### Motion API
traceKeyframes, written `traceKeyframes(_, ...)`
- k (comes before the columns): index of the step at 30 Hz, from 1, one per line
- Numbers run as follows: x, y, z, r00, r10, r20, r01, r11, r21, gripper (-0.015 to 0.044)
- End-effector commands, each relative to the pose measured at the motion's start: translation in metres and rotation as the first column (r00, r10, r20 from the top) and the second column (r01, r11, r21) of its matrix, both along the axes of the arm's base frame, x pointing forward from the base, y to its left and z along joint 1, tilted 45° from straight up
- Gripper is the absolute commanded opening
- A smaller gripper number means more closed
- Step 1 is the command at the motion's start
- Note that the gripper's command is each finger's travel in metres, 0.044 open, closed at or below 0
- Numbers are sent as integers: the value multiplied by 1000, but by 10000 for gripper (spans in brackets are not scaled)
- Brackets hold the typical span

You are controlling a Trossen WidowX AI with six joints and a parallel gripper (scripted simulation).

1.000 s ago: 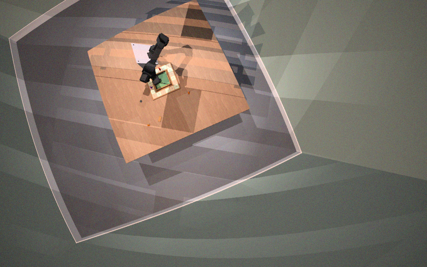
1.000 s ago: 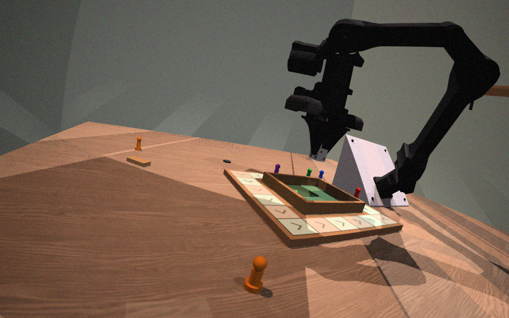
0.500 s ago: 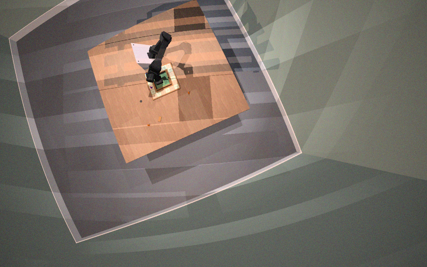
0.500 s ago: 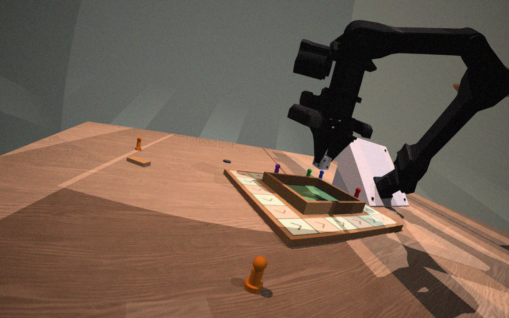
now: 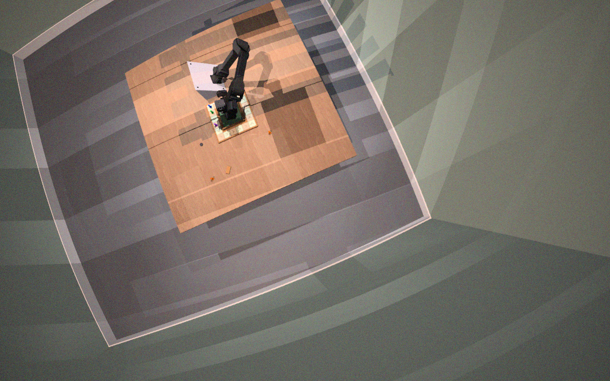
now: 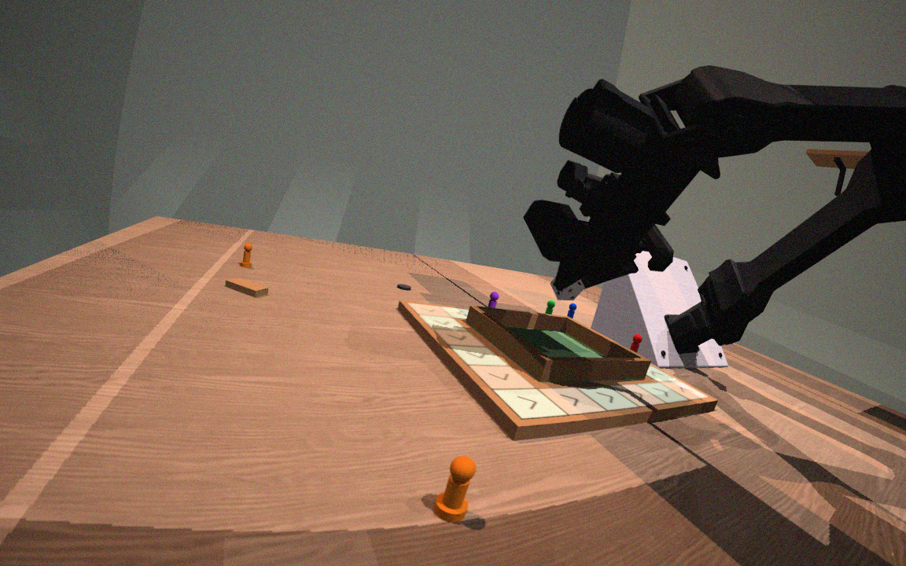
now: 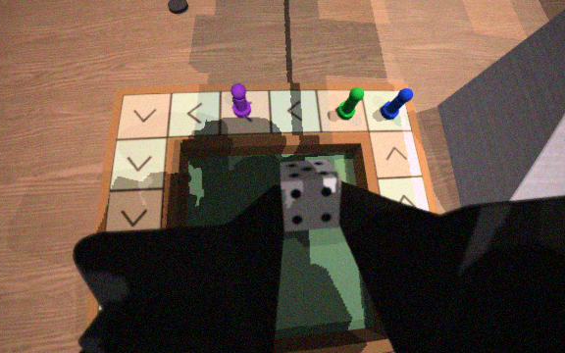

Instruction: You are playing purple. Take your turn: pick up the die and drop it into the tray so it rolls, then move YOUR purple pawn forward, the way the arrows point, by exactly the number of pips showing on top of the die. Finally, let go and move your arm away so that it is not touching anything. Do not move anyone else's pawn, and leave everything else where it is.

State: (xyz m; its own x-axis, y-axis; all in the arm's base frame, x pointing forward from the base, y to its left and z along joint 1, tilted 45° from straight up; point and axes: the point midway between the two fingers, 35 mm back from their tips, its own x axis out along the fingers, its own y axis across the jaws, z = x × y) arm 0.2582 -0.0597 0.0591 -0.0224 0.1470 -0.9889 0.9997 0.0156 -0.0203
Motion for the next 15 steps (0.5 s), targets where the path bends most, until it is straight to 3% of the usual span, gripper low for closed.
traceKeyframes(1,0,0,0,999,-26,43,32,989,-145,0)
traceKeyframes(8,0,0,3,996,-42,81,58,974,-218,0)
traceKeyframes(15,10,-4,46,996,-42,81,58,974,-218,0)
